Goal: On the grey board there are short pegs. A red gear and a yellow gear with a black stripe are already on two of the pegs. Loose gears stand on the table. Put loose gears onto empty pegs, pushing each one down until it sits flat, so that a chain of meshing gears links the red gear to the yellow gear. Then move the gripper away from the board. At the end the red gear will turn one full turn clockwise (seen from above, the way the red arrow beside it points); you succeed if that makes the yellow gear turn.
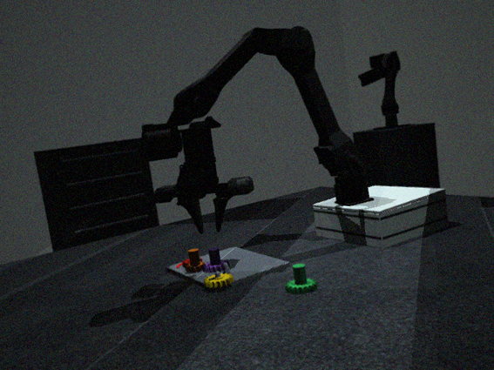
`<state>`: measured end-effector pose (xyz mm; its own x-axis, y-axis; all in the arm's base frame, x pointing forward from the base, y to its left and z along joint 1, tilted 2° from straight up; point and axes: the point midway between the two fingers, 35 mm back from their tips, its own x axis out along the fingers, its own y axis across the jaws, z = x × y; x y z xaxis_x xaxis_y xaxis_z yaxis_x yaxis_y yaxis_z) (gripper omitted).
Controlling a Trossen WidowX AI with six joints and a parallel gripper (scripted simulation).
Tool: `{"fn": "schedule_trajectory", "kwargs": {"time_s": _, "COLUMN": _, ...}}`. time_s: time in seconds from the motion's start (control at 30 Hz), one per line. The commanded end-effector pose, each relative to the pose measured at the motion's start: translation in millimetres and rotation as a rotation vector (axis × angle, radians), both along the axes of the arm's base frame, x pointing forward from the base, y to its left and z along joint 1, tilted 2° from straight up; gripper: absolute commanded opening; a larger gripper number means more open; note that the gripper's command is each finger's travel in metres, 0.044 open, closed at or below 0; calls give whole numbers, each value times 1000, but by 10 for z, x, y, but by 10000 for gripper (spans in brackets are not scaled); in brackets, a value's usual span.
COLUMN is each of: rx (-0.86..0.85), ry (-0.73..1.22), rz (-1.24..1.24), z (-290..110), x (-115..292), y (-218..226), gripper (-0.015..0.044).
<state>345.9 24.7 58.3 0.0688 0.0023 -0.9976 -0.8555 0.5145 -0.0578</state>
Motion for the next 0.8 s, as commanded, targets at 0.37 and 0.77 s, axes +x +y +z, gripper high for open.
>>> {"fn": "schedule_trajectory", "kwargs": {"time_s": 0.37, "rx": 61, "ry": 14, "rz": -784, "z": -42, "x": -370, "y": 1182, "gripper": 440}}
{"fn": "schedule_trajectory", "kwargs": {"time_s": 0.77, "rx": 86, "ry": 27, "rz": -1156, "z": -55, "x": -708, "y": 1712, "gripper": 440}}
